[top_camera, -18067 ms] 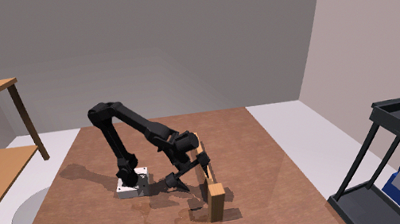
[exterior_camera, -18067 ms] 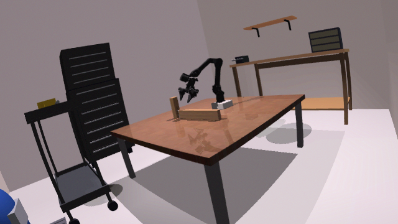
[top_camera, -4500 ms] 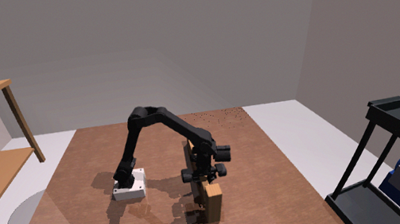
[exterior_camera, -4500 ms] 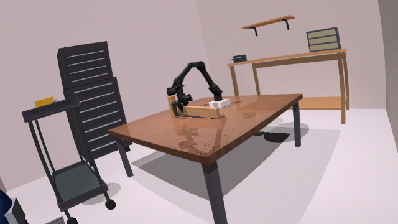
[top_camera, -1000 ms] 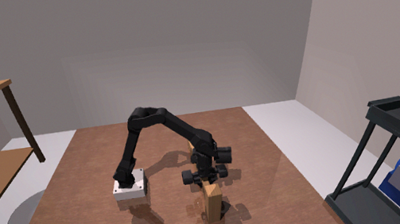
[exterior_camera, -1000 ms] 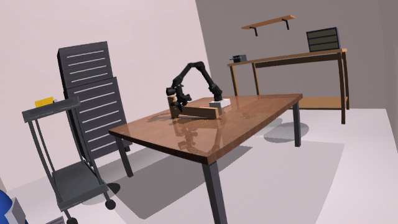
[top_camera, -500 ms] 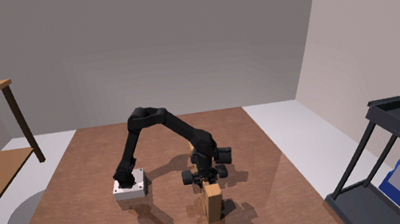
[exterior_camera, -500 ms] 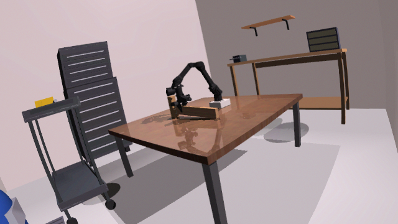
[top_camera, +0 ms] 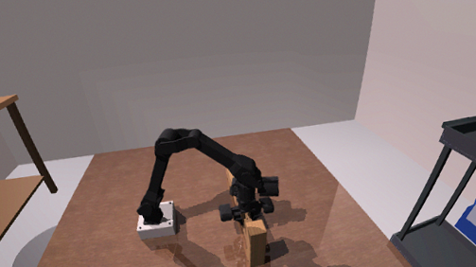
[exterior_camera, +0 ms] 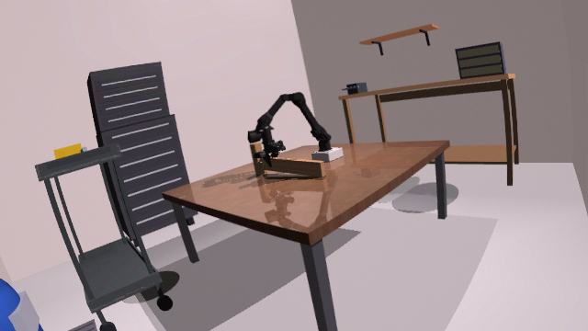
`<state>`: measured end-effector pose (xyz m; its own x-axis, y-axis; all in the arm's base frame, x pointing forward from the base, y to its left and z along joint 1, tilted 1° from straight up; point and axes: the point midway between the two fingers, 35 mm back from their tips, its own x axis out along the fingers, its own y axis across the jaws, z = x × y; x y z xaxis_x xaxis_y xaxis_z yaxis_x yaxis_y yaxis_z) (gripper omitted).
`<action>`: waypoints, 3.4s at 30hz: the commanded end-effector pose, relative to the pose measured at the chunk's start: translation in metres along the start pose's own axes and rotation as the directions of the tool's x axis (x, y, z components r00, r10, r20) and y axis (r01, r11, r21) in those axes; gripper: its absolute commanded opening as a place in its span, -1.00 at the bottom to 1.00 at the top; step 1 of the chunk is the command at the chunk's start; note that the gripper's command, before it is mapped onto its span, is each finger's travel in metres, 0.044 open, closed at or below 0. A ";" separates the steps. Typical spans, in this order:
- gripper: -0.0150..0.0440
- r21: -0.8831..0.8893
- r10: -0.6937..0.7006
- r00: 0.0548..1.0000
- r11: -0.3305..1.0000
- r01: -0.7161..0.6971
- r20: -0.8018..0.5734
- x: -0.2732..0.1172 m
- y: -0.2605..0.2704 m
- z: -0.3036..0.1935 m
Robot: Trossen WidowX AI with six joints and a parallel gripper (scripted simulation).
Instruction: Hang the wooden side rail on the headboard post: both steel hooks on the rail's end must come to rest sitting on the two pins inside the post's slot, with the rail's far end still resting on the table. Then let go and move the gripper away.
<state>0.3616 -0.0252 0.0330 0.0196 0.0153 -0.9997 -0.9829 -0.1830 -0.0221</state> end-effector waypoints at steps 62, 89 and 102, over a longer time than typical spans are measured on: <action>-0.49 -0.002 -0.006 1.000 1.000 0.006 -0.005 -0.001 -0.001 -0.008; -0.49 -0.002 -0.006 1.000 1.000 0.006 -0.005 -0.002 -0.001 -0.010; -0.49 -0.002 -0.006 1.000 1.000 0.006 -0.005 -0.002 -0.002 -0.012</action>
<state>0.3639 -0.0350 0.0332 0.0208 0.0149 -0.9997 -0.9828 -0.1832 -0.0232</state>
